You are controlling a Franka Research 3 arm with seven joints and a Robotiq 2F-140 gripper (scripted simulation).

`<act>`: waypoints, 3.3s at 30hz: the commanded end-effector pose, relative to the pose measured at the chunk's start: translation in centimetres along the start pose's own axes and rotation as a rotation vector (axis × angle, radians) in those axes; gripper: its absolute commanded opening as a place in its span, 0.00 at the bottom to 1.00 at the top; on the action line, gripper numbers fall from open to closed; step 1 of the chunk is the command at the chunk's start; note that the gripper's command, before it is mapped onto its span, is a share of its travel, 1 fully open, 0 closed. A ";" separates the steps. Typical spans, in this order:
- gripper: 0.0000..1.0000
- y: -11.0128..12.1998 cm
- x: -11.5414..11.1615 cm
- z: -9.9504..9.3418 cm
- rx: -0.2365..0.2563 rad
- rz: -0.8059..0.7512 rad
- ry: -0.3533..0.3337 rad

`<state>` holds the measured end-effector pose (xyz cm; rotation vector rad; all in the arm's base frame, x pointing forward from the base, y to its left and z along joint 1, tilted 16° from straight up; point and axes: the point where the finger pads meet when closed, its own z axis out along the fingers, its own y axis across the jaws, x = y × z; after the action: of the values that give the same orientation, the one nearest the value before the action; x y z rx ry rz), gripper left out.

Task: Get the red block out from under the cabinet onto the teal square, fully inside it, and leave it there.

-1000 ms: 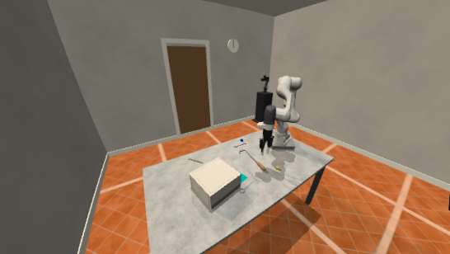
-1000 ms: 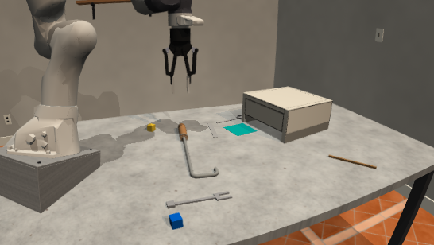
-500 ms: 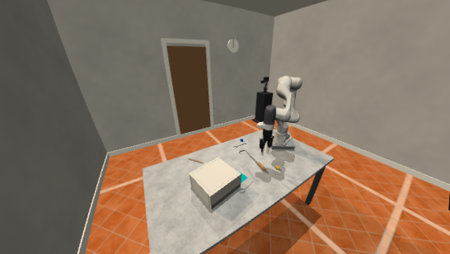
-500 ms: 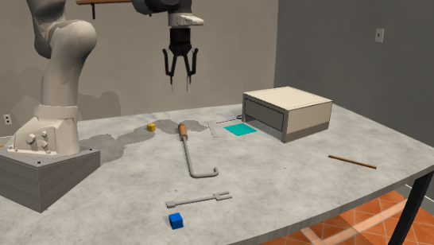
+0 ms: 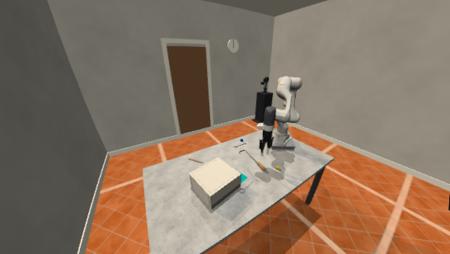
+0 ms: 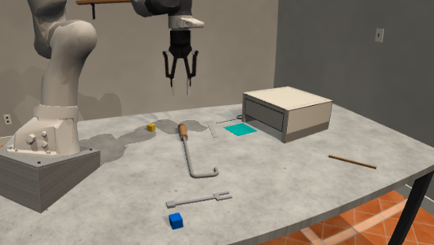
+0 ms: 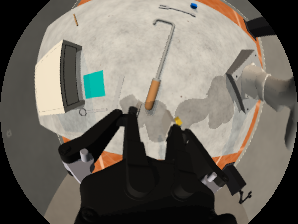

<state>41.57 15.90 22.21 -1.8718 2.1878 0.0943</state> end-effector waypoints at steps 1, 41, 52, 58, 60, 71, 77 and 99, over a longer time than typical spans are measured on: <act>0.33 -0.1 -0.1 0.4 0.004 -0.007 -0.005; 0.33 -0.2 -0.1 11.2 0.004 -0.007 -0.005; 0.33 -0.2 -0.1 11.5 0.004 -0.007 -0.004; 0.33 -0.2 -0.1 11.5 0.004 -0.007 -0.004; 0.33 -0.2 -0.1 11.5 0.004 -0.007 -0.004; 0.33 -0.2 -0.1 11.5 0.004 -0.007 -0.004; 0.33 -0.2 -0.1 11.5 0.004 -0.007 -0.004; 0.33 -0.2 -0.1 11.5 0.004 -0.007 -0.004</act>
<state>43.49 18.47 11.17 -1.8712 2.1820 0.0939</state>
